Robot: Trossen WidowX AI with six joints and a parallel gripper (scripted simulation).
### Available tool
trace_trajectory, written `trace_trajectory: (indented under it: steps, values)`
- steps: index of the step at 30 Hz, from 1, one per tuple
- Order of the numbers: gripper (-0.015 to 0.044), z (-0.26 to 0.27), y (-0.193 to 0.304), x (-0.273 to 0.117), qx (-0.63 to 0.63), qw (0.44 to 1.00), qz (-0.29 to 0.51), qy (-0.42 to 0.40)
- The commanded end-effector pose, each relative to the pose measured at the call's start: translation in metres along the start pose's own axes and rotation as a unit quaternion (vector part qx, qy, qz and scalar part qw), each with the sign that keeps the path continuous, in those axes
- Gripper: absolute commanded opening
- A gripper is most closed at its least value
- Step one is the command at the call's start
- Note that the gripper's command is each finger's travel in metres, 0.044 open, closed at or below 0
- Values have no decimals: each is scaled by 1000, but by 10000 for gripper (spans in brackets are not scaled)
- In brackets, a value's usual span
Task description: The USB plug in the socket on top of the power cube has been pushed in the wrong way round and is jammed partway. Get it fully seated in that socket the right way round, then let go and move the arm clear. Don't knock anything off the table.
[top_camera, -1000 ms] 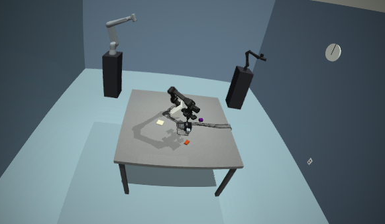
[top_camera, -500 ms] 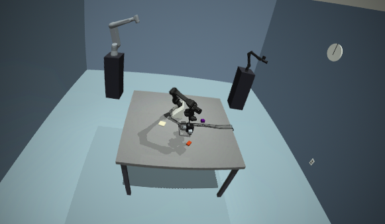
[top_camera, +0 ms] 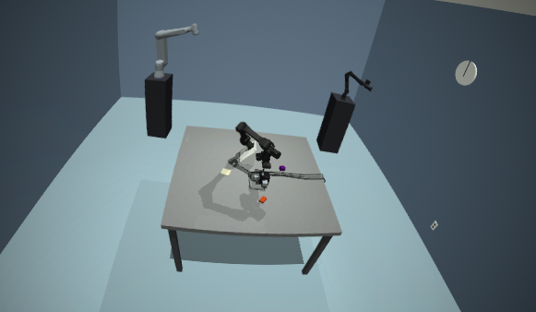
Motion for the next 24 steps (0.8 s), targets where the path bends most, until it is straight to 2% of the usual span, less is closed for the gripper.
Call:
trace_trajectory:
  steps: [1,24]
  values:
    - [0,0,0,0,11,1000,0,0]
    - [0,0,-1,2,7,1000,7,-2]
Point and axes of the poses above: the point midway between the two fingers, 35 mm back from their tips, its own x axis out along the fingers, its own z axis across the jaws, y = z × x, the point moved 6 cm from there along -x, back along the fingers, and after that the axes turned 15 degrees about -x, right-handed, at the moved point
